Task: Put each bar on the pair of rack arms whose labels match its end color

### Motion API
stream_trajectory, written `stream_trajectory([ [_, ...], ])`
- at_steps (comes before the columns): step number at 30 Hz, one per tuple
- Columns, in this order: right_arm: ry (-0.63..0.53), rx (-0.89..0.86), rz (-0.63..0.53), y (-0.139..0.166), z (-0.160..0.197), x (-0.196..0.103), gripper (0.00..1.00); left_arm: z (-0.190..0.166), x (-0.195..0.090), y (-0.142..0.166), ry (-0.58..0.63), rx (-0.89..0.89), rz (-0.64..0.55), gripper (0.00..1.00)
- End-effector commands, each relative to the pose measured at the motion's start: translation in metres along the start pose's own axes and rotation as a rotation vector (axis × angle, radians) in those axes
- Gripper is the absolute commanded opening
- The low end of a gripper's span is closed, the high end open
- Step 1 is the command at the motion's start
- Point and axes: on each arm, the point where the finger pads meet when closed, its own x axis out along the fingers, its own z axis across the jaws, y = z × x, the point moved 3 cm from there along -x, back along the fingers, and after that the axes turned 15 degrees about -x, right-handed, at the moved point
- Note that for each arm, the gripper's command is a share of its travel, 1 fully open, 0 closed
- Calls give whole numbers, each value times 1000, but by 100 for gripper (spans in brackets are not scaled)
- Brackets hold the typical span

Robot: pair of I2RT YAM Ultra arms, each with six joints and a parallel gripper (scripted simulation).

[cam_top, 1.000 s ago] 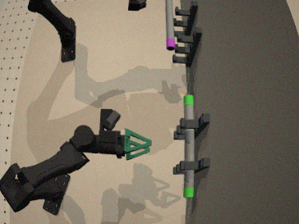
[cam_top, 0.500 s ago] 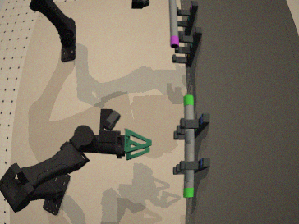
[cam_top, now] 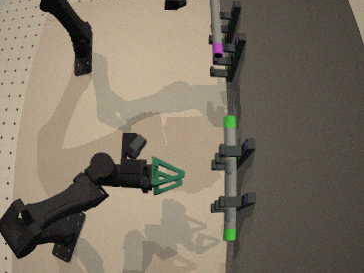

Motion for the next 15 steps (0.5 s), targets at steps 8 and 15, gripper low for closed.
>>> stream_trajectory([
  [8,18,29,7,7,-6,-1,100,27,7,-11,-81,-21,-26,0],
  [15,18,29,7,7,-6,-1,100,31,11,-14,-83,-22,-25,0],
])
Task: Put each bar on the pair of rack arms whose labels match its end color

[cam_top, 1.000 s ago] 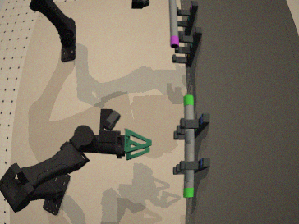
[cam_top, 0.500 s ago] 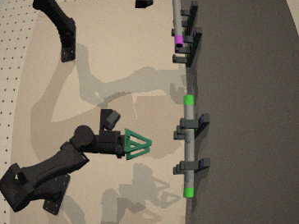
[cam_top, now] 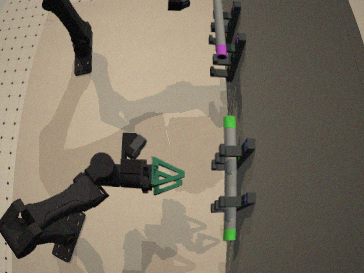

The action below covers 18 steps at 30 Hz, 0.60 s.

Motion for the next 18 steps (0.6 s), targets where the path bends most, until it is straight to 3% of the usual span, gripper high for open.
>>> stream_trajectory([
  [1,18,29,7,7,-6,-1,100,34,2,-13,-91,-22,-27,0],
  [18,18,29,7,7,-6,-1,100,34,6,-16,-93,-21,-28,0],
])
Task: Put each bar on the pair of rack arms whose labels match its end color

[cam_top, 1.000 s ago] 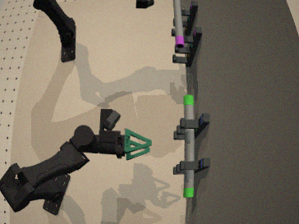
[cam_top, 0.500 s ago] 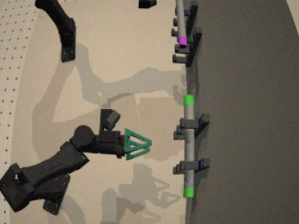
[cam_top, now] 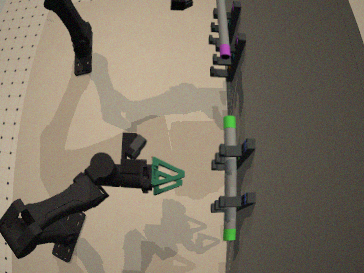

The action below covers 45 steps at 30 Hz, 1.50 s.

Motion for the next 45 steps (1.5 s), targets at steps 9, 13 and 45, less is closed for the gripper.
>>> stream_trajectory([
  [9,18,29,7,7,-6,-1,100,24,-1,-8,-78,-24,-22,0],
  [13,18,29,7,7,-6,-1,100,23,-1,-7,-79,-24,-23,0],
  [45,18,29,7,7,-6,-1,100,11,-3,-3,-82,-23,-24,0],
])
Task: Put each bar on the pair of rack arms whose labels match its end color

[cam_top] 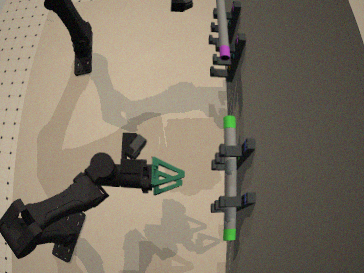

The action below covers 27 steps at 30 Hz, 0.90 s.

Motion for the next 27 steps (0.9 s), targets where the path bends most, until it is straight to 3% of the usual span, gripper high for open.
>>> stream_trajectory([
  [1,18,29,7,7,-6,-1,100,16,-3,-4,-67,-24,-20,0],
  [27,18,29,7,7,-6,-1,100,6,-3,0,-69,-24,-21,0],
])
